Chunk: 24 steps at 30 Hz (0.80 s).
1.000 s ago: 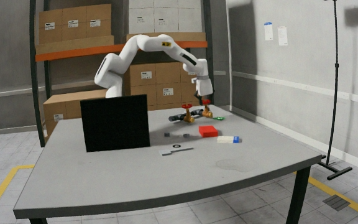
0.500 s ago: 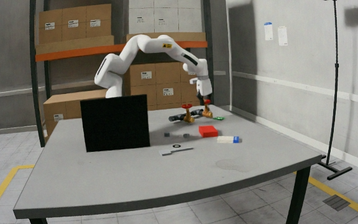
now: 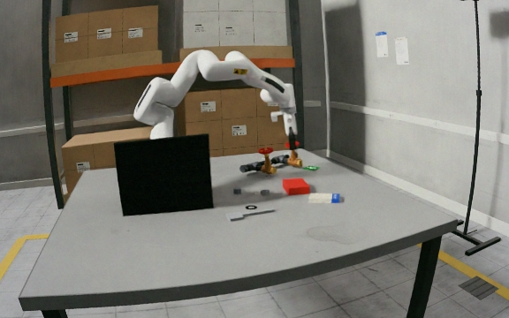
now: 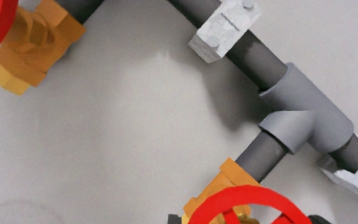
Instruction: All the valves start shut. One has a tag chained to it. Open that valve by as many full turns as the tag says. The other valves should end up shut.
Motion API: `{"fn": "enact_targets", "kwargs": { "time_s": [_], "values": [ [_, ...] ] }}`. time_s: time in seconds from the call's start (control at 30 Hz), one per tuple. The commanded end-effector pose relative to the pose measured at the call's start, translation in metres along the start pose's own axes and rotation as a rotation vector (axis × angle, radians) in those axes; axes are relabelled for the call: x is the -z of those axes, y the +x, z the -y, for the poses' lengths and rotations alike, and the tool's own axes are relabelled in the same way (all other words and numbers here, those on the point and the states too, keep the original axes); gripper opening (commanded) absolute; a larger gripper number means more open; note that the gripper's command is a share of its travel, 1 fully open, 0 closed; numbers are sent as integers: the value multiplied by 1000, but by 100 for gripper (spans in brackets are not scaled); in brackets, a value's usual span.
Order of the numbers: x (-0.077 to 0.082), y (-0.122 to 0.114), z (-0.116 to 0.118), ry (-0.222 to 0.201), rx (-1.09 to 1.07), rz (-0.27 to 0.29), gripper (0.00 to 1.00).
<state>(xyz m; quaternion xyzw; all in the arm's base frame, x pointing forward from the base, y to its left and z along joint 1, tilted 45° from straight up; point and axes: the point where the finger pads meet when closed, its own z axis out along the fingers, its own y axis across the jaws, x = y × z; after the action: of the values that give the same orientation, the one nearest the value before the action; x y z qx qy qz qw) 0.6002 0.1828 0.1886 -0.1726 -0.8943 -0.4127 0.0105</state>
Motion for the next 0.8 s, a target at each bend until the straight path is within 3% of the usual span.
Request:
{"fn": "enact_targets", "kwargs": {
  "time_s": [0.0,0.43,0.5,0.77],
  "values": [
    [1,-1,0,-9,198,-12,0],
    [1,-1,0,-12,1003,-5,0],
    [1,-1,0,-12,1003,-5,0],
    [1,-1,0,-16,1475,-5,0]
  ]
}}
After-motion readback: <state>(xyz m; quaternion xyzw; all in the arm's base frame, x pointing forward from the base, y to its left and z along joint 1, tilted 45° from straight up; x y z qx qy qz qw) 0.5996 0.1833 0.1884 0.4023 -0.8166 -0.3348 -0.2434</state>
